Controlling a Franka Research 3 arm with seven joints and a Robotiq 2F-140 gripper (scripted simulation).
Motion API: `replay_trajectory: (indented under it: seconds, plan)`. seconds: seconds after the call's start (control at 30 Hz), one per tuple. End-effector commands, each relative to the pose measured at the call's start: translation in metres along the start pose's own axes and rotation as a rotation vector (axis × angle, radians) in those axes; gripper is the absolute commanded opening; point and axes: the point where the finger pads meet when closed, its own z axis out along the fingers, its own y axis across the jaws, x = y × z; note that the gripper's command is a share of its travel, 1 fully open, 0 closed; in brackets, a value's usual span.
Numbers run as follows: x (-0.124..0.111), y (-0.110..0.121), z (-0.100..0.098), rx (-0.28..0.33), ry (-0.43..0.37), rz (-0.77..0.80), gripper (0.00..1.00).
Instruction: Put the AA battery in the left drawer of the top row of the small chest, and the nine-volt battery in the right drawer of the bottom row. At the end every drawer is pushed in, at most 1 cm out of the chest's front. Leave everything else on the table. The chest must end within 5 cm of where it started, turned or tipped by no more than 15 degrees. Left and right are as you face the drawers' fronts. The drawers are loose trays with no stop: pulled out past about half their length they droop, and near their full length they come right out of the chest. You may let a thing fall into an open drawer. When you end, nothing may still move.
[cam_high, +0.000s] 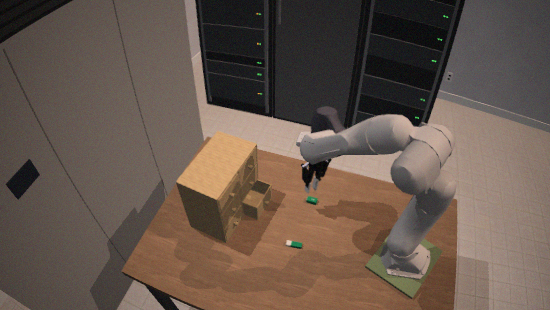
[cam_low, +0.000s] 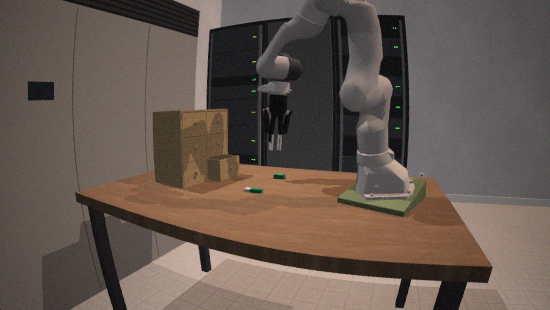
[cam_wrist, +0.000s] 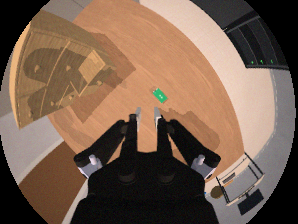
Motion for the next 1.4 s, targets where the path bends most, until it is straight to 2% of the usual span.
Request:
replay_trajectory:
  seconds: [0.0, 0.47, 0.5, 1.27, 1.3, 1.37]
  plan:
    - [0.003, 0.000, -0.001, -0.001, 0.006, -0.048, 0.20]
    - [0.003, 0.000, -0.001, -0.001, 0.006, -0.048, 0.20]
    - [0.006, 0.004, 0.006, -0.009, 0.005, -0.150, 0.20]
    - [0.006, 0.004, 0.006, -0.009, 0.005, -0.150, 0.20]
    - [0.009, 0.009, 0.013, -0.018, 0.003, -0.245, 0.20]
    - [0.009, 0.009, 0.013, -0.018, 0.003, -0.245, 0.20]
